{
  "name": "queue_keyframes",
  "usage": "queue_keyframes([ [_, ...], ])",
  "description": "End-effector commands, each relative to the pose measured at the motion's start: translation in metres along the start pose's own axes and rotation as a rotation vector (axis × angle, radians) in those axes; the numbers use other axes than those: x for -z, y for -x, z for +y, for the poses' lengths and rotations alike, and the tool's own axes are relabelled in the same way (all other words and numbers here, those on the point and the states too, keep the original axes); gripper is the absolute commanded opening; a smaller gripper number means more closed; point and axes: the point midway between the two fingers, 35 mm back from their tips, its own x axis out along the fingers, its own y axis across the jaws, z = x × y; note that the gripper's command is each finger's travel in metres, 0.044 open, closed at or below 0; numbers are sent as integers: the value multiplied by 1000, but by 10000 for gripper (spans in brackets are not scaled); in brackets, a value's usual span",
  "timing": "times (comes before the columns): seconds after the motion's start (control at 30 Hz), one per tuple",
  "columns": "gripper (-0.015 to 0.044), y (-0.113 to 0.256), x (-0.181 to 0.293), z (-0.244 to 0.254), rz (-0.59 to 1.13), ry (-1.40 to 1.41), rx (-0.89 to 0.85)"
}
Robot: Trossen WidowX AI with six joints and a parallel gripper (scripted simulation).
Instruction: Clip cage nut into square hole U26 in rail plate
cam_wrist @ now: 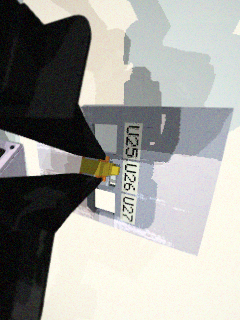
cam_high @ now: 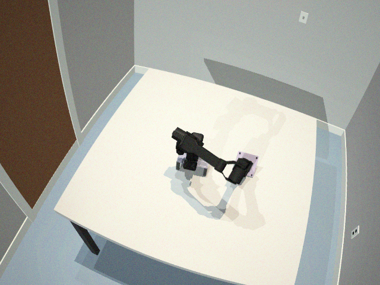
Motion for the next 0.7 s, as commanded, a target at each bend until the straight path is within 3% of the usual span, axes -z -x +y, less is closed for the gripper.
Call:
queue_keyframes([
  [0.0, 37, -1, 0, 0, 6, 0, -18],
  [0.67, 37, -2, 0, -3, 5, 1, -74],
])
